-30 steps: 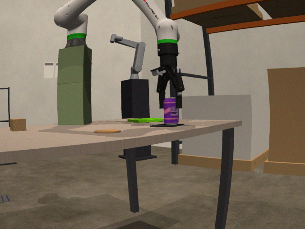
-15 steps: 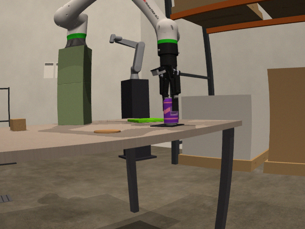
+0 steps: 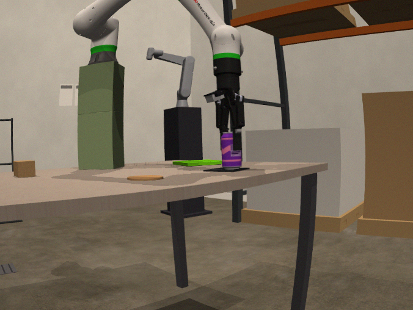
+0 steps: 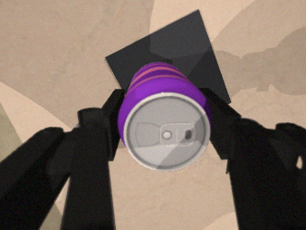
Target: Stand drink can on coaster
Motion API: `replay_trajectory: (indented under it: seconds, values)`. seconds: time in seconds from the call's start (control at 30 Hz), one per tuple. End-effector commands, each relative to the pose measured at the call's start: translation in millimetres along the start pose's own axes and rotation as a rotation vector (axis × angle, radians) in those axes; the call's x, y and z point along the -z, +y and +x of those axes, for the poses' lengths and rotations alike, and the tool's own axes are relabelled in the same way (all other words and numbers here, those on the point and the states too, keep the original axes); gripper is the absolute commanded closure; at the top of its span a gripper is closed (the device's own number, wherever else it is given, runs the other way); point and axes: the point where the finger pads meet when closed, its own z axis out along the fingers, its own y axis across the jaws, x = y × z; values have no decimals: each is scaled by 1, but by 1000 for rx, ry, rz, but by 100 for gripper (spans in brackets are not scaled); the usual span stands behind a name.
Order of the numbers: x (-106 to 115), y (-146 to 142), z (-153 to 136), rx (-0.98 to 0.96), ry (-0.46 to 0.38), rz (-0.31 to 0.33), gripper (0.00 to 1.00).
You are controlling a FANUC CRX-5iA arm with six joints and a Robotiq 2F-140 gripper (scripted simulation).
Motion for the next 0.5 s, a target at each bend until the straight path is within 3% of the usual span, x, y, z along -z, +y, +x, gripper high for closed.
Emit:
replay_trajectory:
  seconds: [0.0, 0.37, 0.47]
  values:
    - [1, -1, -1, 0, -1, 1, 90]
    - [25, -1, -1, 0, -1, 1, 90]
    - [44, -1, -1, 0, -1, 2, 90]
